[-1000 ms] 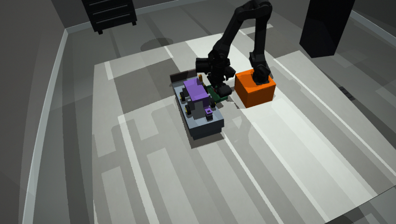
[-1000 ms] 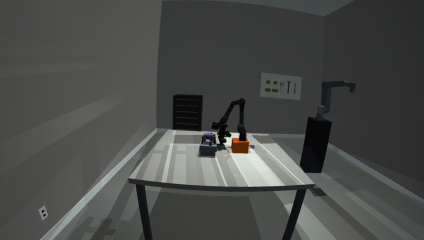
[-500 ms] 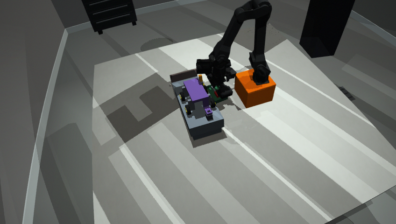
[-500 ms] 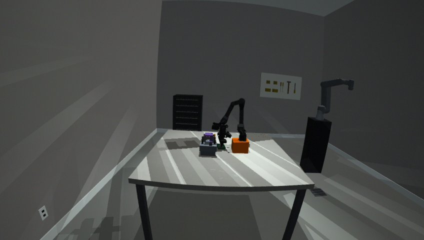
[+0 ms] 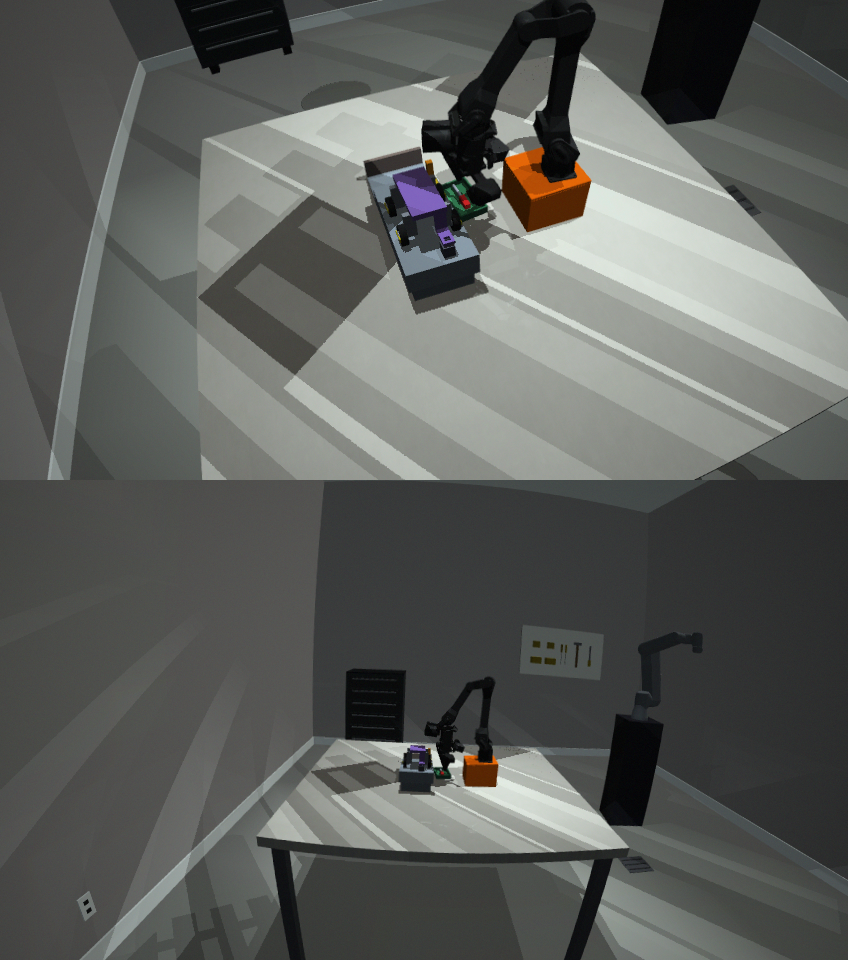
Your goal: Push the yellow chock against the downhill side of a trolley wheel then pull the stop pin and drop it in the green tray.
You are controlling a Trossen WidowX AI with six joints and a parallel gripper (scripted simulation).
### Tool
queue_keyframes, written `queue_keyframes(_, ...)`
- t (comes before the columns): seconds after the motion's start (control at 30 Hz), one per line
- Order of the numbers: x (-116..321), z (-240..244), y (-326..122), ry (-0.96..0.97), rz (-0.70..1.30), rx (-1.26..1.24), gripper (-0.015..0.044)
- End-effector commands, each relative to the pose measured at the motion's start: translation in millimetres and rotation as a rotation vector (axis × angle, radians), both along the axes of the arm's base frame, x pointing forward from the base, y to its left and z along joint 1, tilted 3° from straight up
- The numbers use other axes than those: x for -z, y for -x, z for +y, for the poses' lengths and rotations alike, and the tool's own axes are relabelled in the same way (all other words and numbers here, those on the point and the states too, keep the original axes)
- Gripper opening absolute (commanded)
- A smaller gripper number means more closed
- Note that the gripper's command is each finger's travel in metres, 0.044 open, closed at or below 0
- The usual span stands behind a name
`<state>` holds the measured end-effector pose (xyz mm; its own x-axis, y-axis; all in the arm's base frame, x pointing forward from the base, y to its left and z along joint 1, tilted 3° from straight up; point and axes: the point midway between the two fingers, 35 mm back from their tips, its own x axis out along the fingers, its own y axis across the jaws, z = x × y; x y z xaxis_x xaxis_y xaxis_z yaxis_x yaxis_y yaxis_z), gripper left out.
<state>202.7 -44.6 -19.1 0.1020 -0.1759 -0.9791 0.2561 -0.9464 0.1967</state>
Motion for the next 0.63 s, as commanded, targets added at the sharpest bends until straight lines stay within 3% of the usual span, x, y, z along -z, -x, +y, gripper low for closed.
queue_keyframes(0.0,-9.6,-0.4,-1.8,0.005,-0.013,0.004,0.0392)
queue_keyframes(0.07,-14.5,-0.2,-1.2,0.005,-0.013,0.004,0.0440)
queue_keyframes(0.6,-63.1,0.4,1.6,0.005,-0.013,0.004,0.0440)
